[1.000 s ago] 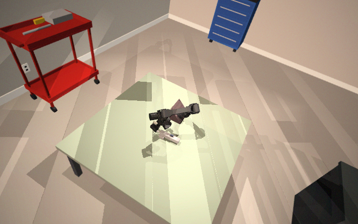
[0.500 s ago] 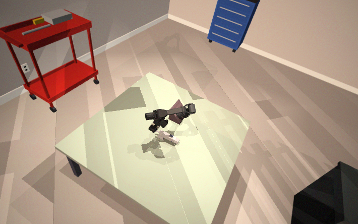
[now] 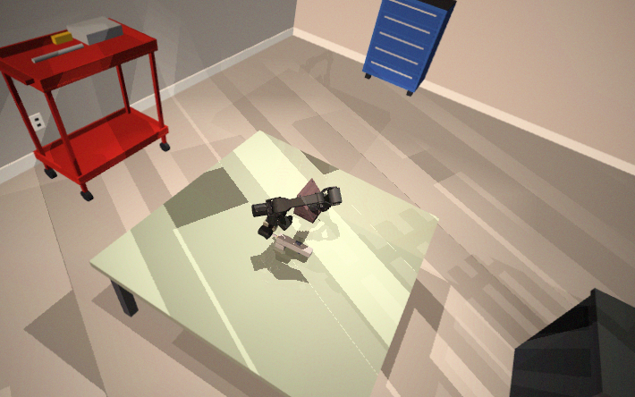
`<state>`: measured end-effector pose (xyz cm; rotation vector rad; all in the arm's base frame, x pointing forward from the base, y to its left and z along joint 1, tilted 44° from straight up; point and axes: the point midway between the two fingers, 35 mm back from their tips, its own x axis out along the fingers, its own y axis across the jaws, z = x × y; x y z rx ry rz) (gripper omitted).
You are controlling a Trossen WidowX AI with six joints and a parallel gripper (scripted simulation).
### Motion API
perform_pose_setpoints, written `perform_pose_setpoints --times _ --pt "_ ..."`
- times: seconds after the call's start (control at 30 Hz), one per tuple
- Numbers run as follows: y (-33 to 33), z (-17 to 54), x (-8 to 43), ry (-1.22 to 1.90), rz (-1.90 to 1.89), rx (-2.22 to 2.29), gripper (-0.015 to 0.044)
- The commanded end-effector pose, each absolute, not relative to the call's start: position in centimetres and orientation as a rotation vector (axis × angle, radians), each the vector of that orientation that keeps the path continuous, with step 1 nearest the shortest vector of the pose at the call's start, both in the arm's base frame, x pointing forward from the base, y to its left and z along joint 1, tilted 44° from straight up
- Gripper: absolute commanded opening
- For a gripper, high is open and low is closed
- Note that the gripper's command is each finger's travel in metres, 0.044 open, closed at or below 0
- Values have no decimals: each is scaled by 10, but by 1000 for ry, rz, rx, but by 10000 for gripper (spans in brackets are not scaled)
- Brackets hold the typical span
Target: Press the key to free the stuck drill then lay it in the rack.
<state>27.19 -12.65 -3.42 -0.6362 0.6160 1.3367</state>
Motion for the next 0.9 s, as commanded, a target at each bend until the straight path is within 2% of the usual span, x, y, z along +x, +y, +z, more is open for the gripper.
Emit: perform_pose_setpoints --times 0.0,0.87 --pt "-119 -38 273 615 1338 -630 440" --pt "-86 -57 277 612 1340 -627 440"
